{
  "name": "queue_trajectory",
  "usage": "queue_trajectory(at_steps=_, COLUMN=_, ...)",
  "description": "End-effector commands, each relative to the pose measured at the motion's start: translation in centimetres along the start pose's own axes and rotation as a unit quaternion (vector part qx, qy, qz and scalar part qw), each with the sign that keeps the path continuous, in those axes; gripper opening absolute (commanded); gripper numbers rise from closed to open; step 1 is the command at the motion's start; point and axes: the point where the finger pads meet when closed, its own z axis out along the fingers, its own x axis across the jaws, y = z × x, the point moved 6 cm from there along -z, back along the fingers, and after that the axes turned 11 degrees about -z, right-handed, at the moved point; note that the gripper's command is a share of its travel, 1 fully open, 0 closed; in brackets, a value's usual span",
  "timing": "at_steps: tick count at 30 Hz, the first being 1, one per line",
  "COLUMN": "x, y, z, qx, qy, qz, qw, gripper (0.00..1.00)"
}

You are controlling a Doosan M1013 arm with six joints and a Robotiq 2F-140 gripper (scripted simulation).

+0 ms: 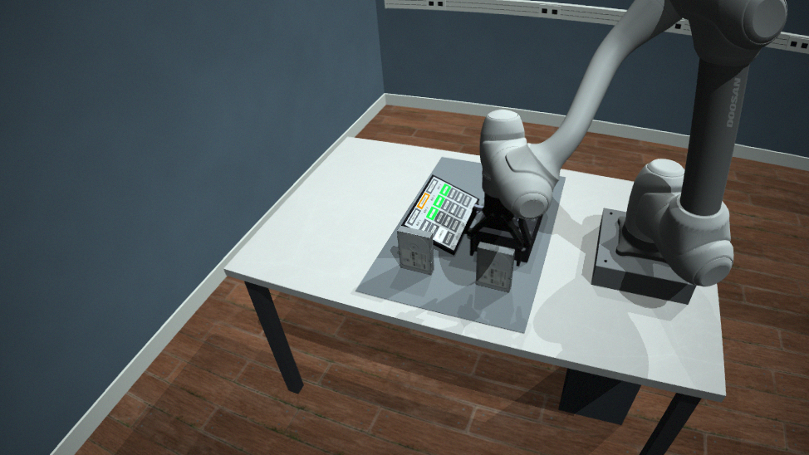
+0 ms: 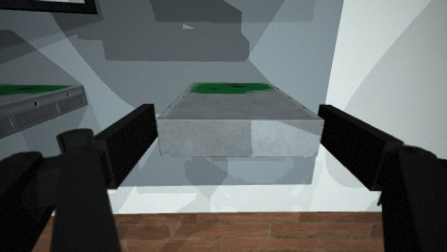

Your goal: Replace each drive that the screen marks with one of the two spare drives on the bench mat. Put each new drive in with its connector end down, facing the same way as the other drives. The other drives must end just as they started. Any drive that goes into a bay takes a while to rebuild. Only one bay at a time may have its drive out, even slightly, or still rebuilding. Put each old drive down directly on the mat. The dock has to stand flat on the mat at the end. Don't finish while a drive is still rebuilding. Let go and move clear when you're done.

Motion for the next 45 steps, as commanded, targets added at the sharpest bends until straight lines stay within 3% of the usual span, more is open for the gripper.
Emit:
queue_trajectory(at_steps=1, x=0.0, y=0.0, z=-1.4, qx=0.000, qy=0.000, qz=0.000, qw=1.000, gripper=0.89)
queue_trajectory(at_steps=20, x=0.0, y=0.0, z=-9.3, qx=0.000, qy=0.000, qz=0.000, qw=1.000, gripper=0.89)
queue_trajectory(at_steps=32, x=0.0, y=0.0, z=-10.4, qx=0.000, qy=0.000, qz=0.000, qw=1.000, gripper=0.89)
queue_trajectory(at_steps=33, x=0.0, y=0.0, z=-10.4, qx=0.000, qy=0.000, qz=0.000, qw=1.000, gripper=0.10)
queue_trajectory(at_steps=45, x=0.0, y=0.0, z=-10.4, qx=0.000, qy=0.000, qz=0.000, qw=1.000, gripper=0.10)
